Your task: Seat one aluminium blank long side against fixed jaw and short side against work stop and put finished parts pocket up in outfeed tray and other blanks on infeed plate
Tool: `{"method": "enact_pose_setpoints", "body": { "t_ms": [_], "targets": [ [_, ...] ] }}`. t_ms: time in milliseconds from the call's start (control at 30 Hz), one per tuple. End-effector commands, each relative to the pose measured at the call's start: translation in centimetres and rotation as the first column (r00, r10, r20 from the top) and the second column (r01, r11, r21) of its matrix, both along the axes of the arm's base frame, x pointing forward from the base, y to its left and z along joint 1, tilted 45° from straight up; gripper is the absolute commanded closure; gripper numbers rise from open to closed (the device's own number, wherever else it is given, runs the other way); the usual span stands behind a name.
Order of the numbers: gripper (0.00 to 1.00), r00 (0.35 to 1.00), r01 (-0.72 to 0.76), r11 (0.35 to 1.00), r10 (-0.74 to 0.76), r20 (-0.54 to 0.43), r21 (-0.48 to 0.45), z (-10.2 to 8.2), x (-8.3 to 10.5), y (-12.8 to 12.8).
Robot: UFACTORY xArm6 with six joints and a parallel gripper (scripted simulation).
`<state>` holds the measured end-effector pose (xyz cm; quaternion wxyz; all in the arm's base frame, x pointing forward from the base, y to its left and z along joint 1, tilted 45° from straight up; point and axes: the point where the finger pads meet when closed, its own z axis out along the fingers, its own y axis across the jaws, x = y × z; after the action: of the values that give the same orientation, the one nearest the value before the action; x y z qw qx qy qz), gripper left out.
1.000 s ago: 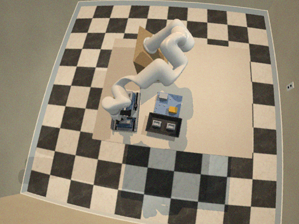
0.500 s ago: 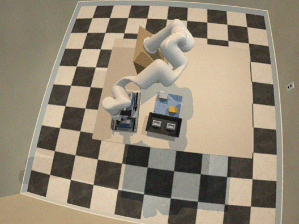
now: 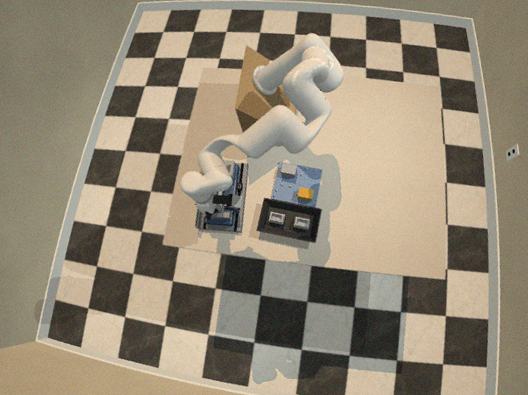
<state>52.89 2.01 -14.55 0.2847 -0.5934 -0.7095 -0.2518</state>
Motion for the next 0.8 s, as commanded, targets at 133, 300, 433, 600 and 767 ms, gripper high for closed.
{"method": "enact_pose_setpoints", "body": {
  "t_ms": [133,300,433,600,767],
  "targets": [
    [1.0,1.0,0.002,1.0,-0.002,0.004,-0.001,-0.04,0.16,0.03],
    [1.0,1.0,0.002,1.0,-0.002,0.004,-0.001,-0.14,0.15,0.12],
    [1.0,1.0,0.002,1.0,-0.002,0.004,-0.001,-0.2,0.14,0.19],
    [1.0,1.0,0.002,1.0,-0.002,0.004,-0.001,-0.24,0.13,0.22],
    [1.0,1.0,0.002,1.0,-0.002,0.004,-0.001,-0.28,0.13,0.26]
  ]
}}
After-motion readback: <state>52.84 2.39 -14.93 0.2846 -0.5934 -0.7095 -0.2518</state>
